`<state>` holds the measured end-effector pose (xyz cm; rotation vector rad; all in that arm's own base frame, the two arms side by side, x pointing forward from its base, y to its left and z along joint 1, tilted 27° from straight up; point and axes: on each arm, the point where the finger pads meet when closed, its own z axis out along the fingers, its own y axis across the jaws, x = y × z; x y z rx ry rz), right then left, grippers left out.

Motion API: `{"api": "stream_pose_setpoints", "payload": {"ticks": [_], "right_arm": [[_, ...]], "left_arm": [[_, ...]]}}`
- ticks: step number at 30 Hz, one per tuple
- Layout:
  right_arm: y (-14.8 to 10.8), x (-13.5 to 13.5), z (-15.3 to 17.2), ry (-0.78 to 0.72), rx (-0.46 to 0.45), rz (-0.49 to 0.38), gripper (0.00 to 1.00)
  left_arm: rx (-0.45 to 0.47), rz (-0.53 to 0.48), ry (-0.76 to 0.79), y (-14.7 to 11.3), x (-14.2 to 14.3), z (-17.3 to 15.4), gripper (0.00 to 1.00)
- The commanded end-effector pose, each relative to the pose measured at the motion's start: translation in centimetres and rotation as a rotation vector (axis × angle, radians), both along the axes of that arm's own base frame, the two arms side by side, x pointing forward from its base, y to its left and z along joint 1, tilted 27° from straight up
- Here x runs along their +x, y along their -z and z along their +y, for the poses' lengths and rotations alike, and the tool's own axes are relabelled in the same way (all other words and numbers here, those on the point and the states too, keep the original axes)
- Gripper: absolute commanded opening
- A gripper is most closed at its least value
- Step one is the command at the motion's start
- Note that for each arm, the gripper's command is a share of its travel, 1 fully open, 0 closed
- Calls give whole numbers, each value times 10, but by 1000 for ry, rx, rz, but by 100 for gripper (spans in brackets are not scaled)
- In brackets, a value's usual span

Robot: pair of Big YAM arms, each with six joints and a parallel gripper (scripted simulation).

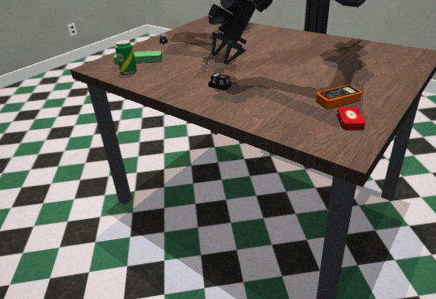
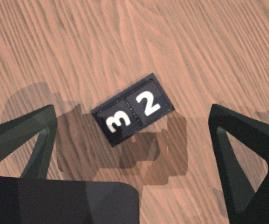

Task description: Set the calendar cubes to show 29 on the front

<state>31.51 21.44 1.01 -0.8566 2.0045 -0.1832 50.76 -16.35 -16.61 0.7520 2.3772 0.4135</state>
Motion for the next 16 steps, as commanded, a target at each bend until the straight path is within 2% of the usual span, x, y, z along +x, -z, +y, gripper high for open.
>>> {"api": "stream_pose_setpoints", "payload": {"ticks": [1,2,16], "right_arm": [[-6,5,7,-4,12,-13,100],[-6,5,7,-4,12,-13,100],[-6,5,7,-4,12,-13,100]], "left_arm": [[-2,0,-10,9,-1,2,100],[-12,-19,-4,-3,4,-3,100],[-12,-19,-4,-3,4,-3,100]]}}
